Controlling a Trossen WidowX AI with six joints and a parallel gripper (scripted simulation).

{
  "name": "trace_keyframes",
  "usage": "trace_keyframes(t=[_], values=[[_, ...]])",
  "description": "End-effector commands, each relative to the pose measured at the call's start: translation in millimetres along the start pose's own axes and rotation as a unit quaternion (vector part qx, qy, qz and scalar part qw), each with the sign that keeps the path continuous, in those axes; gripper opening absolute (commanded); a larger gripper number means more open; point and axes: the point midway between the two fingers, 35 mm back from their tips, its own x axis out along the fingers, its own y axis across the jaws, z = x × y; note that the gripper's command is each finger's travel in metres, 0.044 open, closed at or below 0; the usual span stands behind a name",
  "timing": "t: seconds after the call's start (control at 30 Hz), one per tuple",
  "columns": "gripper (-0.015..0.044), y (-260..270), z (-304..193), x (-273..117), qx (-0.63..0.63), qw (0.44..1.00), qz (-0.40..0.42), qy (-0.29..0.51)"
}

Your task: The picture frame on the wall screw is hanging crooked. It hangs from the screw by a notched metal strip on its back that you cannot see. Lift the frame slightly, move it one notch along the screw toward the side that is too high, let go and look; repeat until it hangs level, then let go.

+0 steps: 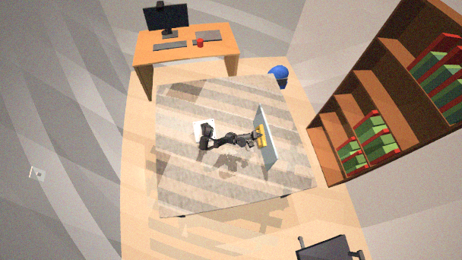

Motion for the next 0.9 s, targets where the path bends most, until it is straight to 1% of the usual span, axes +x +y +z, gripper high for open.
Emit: trace_keyframes(t=[0.0, 0.87], values=[[0.0000, 3.1, -2.1, 0.3, -0.002, 1.000, 0.008, 0.004], [0.0000, 4.3, -5.3, 0.3, -0.002, 1.000, 0.007, 0.004]])
